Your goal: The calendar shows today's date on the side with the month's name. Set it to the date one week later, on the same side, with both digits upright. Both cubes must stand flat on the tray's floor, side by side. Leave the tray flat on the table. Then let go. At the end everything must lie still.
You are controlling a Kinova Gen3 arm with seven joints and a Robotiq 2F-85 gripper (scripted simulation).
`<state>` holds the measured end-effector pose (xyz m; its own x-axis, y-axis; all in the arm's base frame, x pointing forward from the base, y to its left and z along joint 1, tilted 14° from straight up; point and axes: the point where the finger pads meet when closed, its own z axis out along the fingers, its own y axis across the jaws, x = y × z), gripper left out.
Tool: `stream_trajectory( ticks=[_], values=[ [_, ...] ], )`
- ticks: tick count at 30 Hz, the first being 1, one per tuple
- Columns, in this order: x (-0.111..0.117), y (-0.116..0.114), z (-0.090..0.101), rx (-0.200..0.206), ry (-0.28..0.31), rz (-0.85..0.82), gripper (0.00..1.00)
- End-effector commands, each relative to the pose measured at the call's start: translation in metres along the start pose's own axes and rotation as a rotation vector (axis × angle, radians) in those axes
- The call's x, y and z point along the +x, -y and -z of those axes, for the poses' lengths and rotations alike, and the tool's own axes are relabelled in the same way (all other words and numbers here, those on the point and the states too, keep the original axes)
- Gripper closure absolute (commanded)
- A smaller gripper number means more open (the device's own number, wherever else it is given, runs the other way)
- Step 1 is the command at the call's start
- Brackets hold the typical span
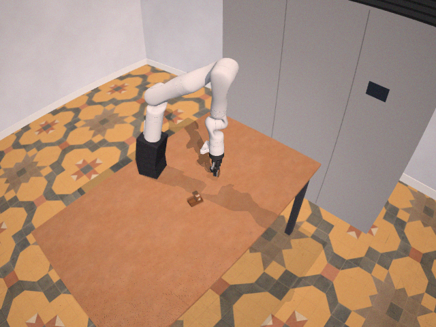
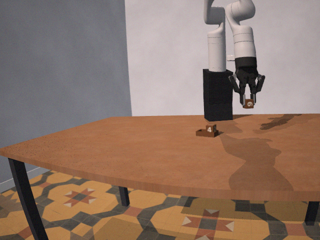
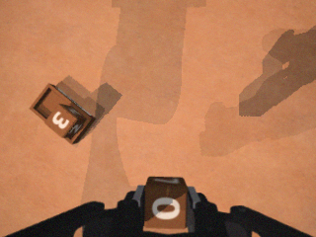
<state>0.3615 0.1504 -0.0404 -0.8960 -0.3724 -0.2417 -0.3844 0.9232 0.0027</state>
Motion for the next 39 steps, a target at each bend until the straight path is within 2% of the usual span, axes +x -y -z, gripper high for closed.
stream_trajectory(
  ticks=[1,8,19,21,27,32,39],
  values=[
    [0.0,0.0,-0.002,0.0,-0.001,0.0,0.74],
    [0.0,0.0,-0.014,0.0,-0.001,0.0,0.74],
    [0.0,0.0,-0.064,0.0,-0.001,0.0,0.74],
    [0.0,0.0,-0.064,0.0,-0.001,0.0,0.74],
    [0.0,0.0,-0.087,0.0,-0.001,0.0,0.74],
    [0.0,0.0,-0.094,0.0,-0.001,0.0,0.74],
    [0.0,0.0,-0.095,0.0,-0.001,0.0,0.74]
  ],
)
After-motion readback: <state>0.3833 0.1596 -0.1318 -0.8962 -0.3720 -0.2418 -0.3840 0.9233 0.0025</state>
